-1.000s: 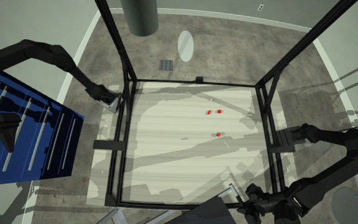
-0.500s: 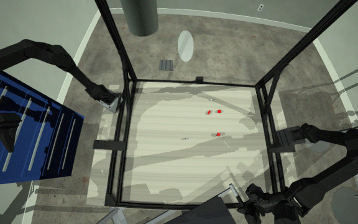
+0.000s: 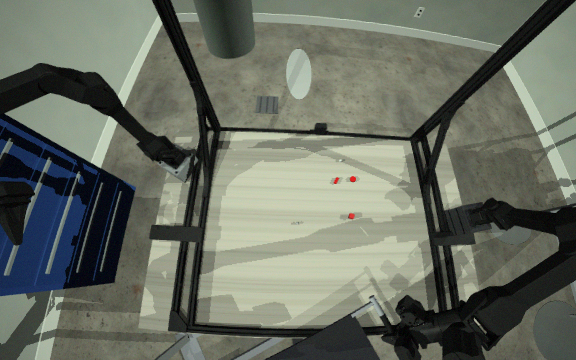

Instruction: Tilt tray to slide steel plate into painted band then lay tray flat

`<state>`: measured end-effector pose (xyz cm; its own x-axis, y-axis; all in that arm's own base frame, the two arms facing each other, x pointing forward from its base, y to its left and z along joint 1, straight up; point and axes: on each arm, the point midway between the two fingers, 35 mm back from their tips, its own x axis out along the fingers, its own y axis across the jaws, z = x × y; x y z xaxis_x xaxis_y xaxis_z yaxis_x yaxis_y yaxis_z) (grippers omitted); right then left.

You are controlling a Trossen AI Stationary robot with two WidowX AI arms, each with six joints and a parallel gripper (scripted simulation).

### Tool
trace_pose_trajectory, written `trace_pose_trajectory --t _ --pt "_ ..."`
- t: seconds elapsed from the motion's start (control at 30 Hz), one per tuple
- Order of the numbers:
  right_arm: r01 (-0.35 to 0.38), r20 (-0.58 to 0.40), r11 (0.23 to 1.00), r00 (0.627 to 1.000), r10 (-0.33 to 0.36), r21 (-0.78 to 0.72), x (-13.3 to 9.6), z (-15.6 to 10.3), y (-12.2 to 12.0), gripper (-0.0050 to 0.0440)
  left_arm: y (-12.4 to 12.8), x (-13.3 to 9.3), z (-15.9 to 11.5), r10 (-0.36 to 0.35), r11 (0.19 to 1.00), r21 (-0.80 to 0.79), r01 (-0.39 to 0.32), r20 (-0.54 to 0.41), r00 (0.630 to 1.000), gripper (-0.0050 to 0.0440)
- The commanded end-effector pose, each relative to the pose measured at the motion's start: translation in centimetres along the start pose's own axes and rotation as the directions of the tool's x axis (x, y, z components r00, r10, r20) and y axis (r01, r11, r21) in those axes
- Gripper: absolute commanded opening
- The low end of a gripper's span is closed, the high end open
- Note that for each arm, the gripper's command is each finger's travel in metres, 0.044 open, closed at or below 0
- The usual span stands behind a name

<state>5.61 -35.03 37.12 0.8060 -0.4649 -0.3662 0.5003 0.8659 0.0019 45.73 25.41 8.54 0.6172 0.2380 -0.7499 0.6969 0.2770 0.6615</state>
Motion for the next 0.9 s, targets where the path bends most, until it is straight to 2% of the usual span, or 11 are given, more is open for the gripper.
trace_pose_trajectory --t 0.0,0.67,0.7,0.83,0.87 --pt "0.0 0.0 1.0 1.0 0.0 -0.002 0.0 0.0 0.0 0.044 2.2 -1.5 -0.1 0.052 0.999 0.002 -0.052 -0.005 0.999 0.0" --pt "0.0 0.0 1.0 1.0 0.0 -0.002 0.0 0.0 0.0 0.044 3.3 -2.3 -0.1 0.07 0.998 0.002 -0.07 -0.005 0.998 0.0" --pt "0.0 0.0 1.0 1.0 0.0 -0.002 0.0 0.0 0.0 0.044 2.0 -1.3 -0.1 0.071 0.997 0.002 -0.071 -0.005 0.997 0.0" --pt "0.0 0.0 1.0 1.0 0.0 -0.002 0.0 0.0 0.0 0.044 2.0 -1.4 -0.1 0.068 0.998 0.002 -0.068 -0.005 0.998 0.0" --pt "0.0 0.0 1.0 1.0 0.0 -0.002 0.0 0.0 0.0 0.044 0.7 -0.3 -0.1 0.065 0.998 0.002 -0.065 -0.005 0.998 0.0"
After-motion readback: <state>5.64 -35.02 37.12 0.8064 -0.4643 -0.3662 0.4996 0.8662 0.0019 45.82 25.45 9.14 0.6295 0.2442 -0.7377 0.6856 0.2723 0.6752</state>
